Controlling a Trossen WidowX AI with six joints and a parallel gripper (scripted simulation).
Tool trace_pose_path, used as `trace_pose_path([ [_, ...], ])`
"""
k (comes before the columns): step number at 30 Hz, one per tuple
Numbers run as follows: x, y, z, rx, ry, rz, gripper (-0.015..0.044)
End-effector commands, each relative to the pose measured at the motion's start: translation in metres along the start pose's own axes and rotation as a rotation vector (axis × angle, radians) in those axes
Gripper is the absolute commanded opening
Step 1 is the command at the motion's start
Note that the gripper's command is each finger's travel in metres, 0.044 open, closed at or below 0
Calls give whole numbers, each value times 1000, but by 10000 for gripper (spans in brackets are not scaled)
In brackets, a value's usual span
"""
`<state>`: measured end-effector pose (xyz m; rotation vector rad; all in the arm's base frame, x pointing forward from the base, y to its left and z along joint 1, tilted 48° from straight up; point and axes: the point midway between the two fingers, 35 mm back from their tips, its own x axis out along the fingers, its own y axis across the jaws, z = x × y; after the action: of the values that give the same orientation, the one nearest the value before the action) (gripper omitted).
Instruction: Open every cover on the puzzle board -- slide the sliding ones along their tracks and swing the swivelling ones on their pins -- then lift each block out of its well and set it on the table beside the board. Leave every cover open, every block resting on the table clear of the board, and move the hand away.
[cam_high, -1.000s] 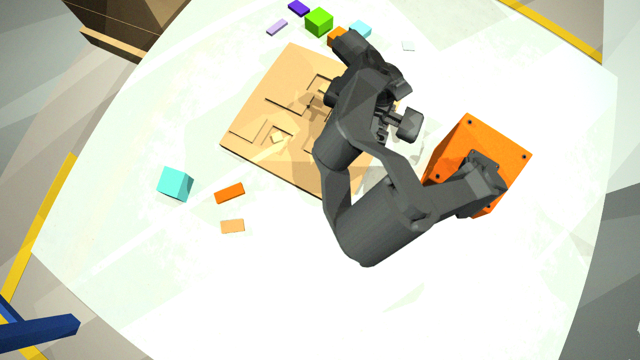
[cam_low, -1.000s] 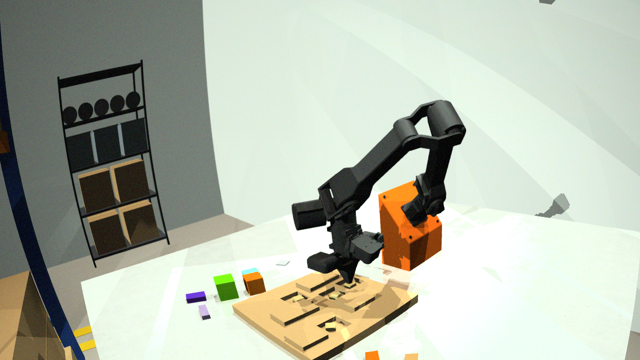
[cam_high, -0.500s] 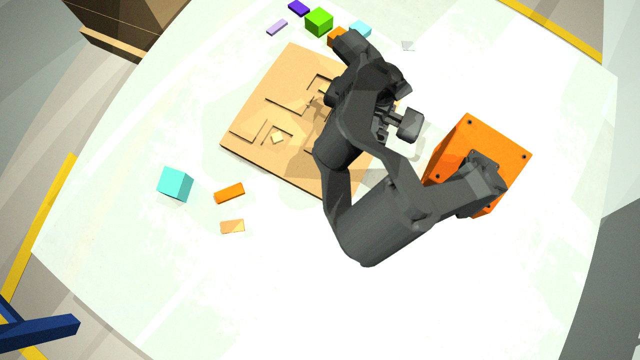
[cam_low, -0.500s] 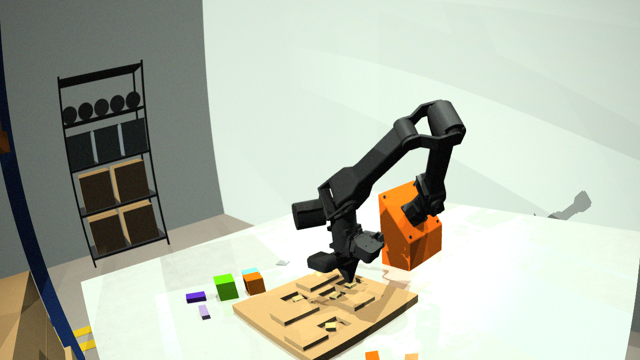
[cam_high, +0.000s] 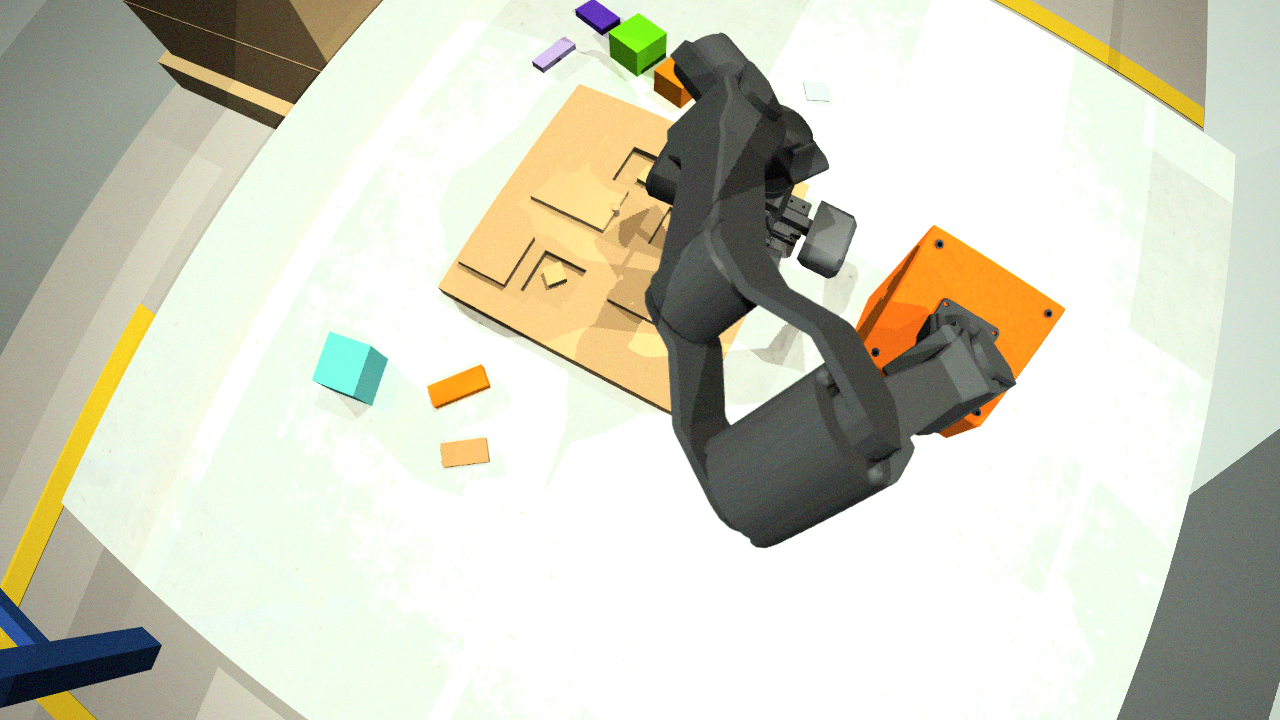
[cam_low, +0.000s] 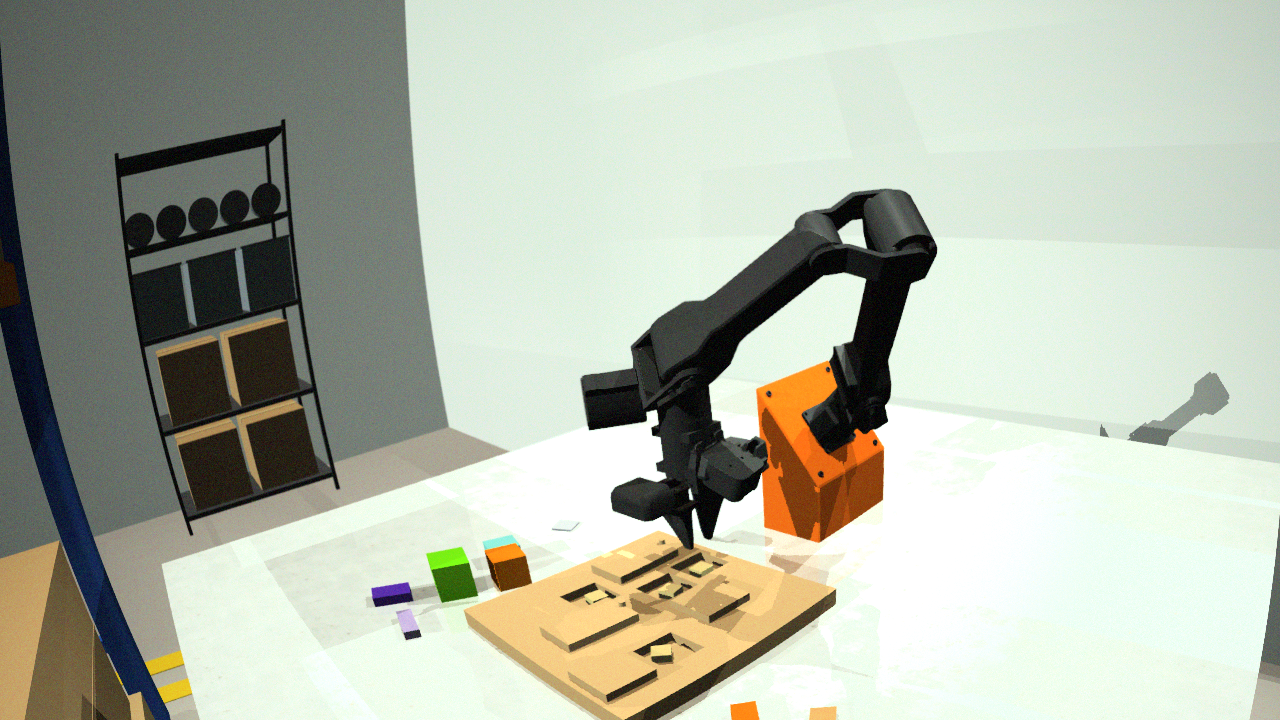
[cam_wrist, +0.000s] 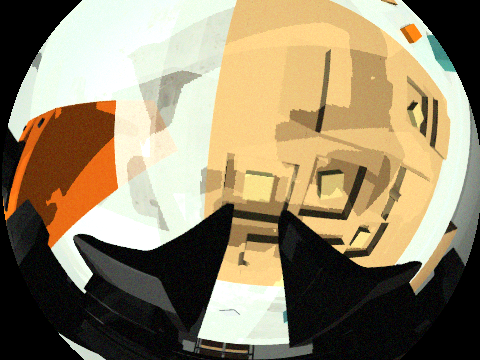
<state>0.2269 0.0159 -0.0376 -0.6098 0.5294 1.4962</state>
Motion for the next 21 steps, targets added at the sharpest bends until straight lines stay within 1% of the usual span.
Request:
trace_pose_path([
  [1, -19, -1, 0, -8, 7, -5, 144],
  [4, -31, 0, 1, -8, 7, -5, 144],
  [8, -30, 0, 1, -8, 7, -5, 144],
  [21, 0, -1, 1, -8, 6, -5, 144],
])
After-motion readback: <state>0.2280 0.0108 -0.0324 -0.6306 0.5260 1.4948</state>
